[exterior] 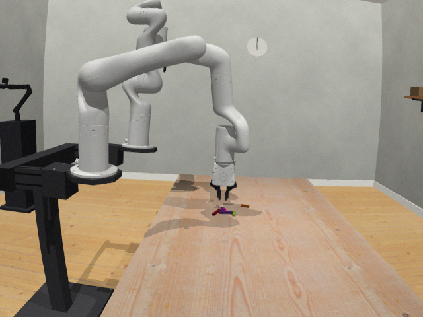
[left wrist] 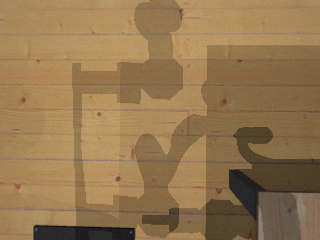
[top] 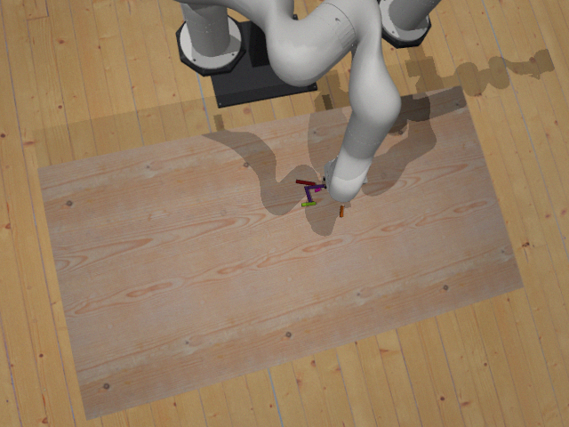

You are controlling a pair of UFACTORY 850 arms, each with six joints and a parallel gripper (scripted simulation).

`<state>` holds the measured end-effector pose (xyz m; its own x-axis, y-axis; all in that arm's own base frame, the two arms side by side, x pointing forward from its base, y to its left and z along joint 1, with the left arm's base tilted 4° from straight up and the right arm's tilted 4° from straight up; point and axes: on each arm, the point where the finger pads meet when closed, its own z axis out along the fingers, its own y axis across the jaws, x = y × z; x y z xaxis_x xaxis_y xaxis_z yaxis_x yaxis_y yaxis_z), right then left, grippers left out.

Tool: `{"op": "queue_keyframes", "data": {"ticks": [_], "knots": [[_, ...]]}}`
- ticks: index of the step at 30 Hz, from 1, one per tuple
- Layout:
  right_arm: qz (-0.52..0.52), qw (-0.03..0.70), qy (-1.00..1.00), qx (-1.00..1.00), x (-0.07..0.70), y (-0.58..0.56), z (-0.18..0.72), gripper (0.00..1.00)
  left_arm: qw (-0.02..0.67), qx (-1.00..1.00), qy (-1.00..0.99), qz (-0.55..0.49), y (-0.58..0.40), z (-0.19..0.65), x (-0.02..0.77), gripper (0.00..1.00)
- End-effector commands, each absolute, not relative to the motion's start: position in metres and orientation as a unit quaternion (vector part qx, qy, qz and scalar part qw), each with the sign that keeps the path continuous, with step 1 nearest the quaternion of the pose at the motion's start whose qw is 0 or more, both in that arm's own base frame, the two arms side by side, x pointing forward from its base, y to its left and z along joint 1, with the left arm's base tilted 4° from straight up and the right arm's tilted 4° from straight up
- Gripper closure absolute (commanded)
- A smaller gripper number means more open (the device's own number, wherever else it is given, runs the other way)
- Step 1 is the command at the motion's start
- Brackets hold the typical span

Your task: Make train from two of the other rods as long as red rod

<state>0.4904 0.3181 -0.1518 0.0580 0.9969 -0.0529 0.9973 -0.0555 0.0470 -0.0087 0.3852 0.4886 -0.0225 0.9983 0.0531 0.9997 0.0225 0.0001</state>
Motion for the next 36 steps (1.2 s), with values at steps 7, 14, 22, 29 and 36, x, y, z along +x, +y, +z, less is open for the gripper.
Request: {"op": "queue_keyframes", "data": {"ticks": [7, 14, 22, 29, 36], "knots": [[-0.002, 0.036, 0.686, 0.726, 0.492, 0.318, -0.166, 0.74, 0.020, -0.699, -0.715, -0.019, 0.385, 0.489, -0.009, 0.00], [-0.002, 0.036, 0.686, 0.726, 0.493, 0.318, -0.173, 0.74, 0.020, -0.699, -0.715, -0.019, 0.385, 0.489, -0.009, 0.00], [-0.002, 0.036, 0.686, 0.726, 0.493, 0.317, -0.177, 0.74, 0.020, -0.699, -0.715, -0.019, 0.385, 0.489, -0.009, 0.00], [-0.002, 0.036, 0.686, 0.726, 0.493, 0.317, -0.178, 0.74, 0.020, -0.699, -0.715, -0.019, 0.385, 0.489, -0.009, 0.00], [-0.002, 0.036, 0.686, 0.726, 0.493, 0.317, -0.178, 0.74, 0.020, -0.699, -0.715, -0.019, 0.385, 0.489, -0.009, 0.00]]}}
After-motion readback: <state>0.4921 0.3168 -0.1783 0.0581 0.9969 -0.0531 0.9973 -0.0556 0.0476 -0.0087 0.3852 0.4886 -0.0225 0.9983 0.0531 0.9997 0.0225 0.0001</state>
